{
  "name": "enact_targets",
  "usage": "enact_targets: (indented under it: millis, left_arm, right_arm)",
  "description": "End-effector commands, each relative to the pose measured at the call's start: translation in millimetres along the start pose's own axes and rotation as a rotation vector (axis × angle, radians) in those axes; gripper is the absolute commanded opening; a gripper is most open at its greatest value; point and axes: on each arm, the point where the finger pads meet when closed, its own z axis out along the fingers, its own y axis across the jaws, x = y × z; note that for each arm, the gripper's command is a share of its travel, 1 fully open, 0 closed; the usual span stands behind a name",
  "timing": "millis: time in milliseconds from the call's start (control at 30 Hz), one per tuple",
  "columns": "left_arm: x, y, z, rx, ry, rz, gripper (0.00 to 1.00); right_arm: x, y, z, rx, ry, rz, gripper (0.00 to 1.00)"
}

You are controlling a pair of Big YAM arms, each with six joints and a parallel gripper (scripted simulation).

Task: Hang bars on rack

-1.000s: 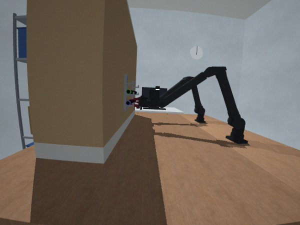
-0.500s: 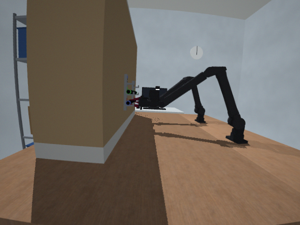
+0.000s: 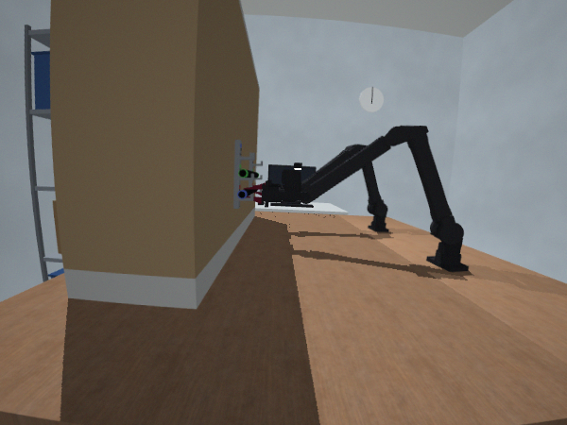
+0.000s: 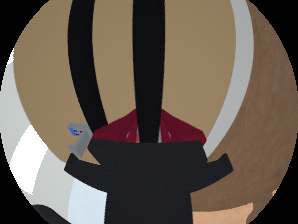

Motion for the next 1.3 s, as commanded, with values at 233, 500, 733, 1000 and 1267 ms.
enact_targets:
  millis: [233, 500, 733, 1000, 1267]
  left_arm:
    - [4.3, 23.2, 10.4, -0.038, 0.009, -0.013, 0.0]
    - [4.3, 23.2, 10.0, -0.038, 0.009, -0.013, 0.0]
    - [4.3, 23.2, 10.0, -0.038, 0.009, -0.013, 0.0]
    - [4.3, 23.2, 9.2, -0.038, 0.009, -0.013, 0.0]
    - [4.3, 23.2, 5.9, -0.038, 0.009, -0.013, 0.0]
  right_arm:
    - [6.8, -20.0, 11.3, 0.039, 0.011, 0.029, 0.0]
    - [6.8, -20.0, 10.9, 0.039, 0.011, 0.029, 0.0]
    - [6.8, -20.0, 10.9, 0.039, 0.011, 0.029, 0.0]
    - [6.8, -20.0, 10.1, 0.039, 0.011, 0.029, 0.0]
    - [6.8, -20.0, 6.8, 0.039, 0.011, 0.029, 0.0]
